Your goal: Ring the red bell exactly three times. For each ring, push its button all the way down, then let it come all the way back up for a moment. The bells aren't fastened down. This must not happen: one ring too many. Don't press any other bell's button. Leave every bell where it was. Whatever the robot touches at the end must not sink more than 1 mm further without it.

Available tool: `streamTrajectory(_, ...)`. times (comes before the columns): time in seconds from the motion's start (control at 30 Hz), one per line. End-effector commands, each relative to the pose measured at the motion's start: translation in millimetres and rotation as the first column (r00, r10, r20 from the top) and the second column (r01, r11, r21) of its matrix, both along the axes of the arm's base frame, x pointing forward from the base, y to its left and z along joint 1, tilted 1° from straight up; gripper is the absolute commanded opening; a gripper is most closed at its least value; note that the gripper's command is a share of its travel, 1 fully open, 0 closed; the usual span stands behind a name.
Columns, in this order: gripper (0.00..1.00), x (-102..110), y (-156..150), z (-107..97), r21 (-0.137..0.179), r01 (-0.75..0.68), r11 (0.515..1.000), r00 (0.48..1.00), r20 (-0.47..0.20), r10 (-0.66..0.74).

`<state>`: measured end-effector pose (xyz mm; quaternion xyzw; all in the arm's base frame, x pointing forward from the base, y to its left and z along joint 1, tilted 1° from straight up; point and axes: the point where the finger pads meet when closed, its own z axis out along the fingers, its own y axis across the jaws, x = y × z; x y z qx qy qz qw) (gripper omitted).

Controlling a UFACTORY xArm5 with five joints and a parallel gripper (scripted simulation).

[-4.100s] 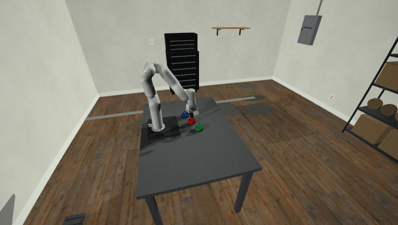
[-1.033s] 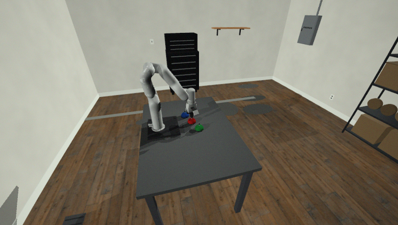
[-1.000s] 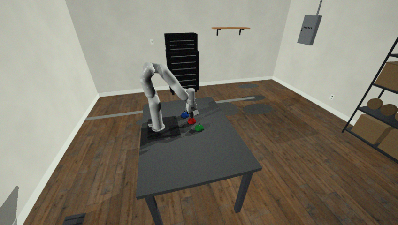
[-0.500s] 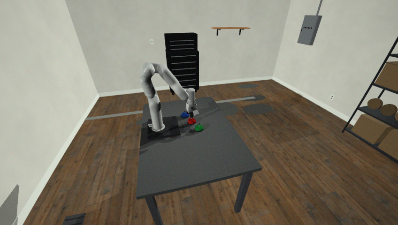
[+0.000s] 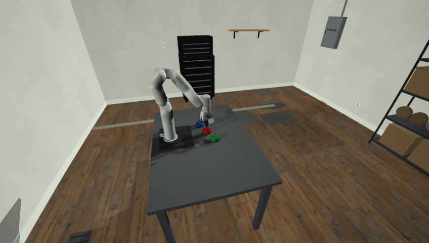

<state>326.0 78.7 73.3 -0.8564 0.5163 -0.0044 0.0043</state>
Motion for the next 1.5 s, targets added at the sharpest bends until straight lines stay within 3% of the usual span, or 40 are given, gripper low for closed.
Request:
streamTrajectory(0.0, 0.00, 1.2, 0.3, 1.1, 0.001, 0.000, 1.000, 1.000, 0.003, 0.000)
streamTrajectory(1.17, 0.00, 1.2, 0.3, 0.9, 0.001, 0.000, 1.000, 1.000, 0.003, 0.000)
streamTrajectory(1.47, 0.00, 1.2, -0.5, -7.1, 0.001, 0.000, 1.000, 1.000, 0.003, 0.000)
